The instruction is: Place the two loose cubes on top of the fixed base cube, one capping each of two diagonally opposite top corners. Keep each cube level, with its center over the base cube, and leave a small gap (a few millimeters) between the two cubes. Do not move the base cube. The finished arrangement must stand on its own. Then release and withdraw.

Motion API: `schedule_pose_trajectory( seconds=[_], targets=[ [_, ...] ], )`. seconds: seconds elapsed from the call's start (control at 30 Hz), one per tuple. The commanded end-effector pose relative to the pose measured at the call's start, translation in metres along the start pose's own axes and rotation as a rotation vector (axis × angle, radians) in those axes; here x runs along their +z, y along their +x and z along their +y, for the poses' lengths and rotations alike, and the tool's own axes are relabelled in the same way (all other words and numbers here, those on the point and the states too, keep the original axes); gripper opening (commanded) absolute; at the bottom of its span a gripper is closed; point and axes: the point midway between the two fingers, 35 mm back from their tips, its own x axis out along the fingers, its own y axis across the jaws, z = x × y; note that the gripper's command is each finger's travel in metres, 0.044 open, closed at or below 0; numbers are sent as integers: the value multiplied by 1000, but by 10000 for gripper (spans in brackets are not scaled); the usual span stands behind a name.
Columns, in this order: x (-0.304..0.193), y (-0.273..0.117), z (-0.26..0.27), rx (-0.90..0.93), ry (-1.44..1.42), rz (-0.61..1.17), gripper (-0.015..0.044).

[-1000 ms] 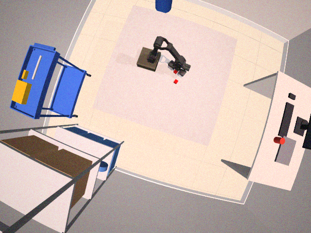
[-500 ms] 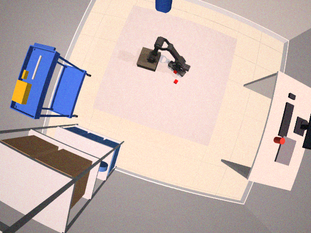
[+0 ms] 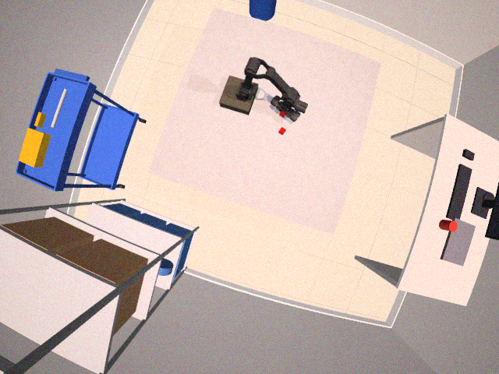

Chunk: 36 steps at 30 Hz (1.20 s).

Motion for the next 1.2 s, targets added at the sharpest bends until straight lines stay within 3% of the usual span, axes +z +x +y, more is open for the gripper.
schedule_pose_trajectory(
  seconds=[0.0, 0.7, 1.17],
  targets=[
    [0, -13, -2, -8, 4, 2, 105],
    [-1, -77, 4, -8, 4, 2, 105],
    [30, -60, 7, -7, 13, -1, 105]
  ],
)
